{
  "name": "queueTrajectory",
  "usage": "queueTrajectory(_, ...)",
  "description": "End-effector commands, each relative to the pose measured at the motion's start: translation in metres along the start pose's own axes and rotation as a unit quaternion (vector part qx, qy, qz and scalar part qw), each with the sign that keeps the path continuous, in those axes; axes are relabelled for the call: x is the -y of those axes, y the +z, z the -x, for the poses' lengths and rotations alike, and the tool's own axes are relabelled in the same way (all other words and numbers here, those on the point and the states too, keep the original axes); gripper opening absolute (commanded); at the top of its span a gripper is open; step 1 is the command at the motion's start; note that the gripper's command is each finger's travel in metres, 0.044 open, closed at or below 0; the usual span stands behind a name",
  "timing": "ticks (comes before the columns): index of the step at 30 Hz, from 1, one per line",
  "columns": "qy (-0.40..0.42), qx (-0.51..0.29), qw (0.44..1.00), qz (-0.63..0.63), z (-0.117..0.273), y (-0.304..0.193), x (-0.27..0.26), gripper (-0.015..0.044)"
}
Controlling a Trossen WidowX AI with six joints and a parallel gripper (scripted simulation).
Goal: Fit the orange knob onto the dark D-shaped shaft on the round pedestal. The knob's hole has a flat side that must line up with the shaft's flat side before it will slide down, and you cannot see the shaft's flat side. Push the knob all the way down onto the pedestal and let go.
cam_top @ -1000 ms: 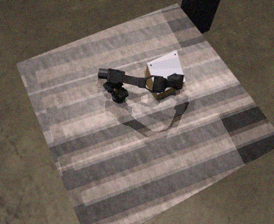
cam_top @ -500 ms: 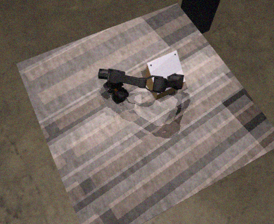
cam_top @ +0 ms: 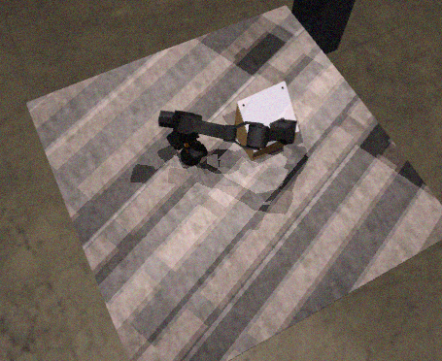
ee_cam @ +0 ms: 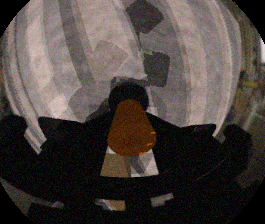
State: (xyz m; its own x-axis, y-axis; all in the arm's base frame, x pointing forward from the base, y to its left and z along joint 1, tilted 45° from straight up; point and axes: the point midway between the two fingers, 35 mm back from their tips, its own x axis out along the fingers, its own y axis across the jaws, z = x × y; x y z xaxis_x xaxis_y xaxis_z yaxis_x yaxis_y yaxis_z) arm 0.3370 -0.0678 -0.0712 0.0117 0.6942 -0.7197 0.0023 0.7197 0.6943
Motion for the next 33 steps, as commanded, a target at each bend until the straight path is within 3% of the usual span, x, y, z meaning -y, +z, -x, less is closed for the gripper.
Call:
queueTrajectory(1,0.001,0.000,1.000,-0.001,0.0034,-0.0005,0.0001,0.0000)
queueTrajectory(11,0.001,0.000,0.995,0.104,0.0056,0.0004,0.0001,0.0000)
queueTrajectory(33,0.001,0.000,0.995,0.104,-0.0001,0.0064,0.0003,0.0000)
